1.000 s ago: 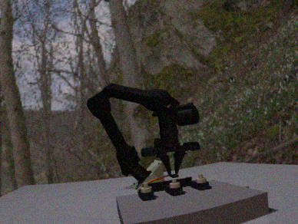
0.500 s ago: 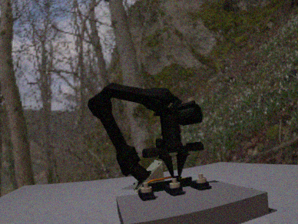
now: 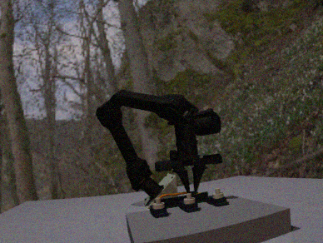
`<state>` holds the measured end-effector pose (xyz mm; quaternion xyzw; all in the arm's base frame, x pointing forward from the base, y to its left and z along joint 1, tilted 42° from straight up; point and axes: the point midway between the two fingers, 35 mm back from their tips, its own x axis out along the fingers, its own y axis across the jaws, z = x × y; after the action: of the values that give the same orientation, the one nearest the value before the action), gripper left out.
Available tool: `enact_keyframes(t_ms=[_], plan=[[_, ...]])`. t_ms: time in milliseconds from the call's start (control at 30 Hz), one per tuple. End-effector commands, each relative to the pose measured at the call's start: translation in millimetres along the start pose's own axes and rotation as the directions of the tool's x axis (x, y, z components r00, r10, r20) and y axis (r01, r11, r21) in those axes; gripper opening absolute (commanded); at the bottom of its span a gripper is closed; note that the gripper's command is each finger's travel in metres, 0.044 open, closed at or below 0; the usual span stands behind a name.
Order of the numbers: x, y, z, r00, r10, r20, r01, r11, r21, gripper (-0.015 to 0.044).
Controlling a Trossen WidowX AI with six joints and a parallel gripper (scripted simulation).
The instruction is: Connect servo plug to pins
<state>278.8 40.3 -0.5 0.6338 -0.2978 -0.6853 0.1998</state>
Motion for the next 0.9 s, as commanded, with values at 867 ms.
enact_keyframes(t_ms=[867], plan=[[2,-1,-15,1.0,0.004,-0.004,-0.004,1.0,-0.002,0.0131]])
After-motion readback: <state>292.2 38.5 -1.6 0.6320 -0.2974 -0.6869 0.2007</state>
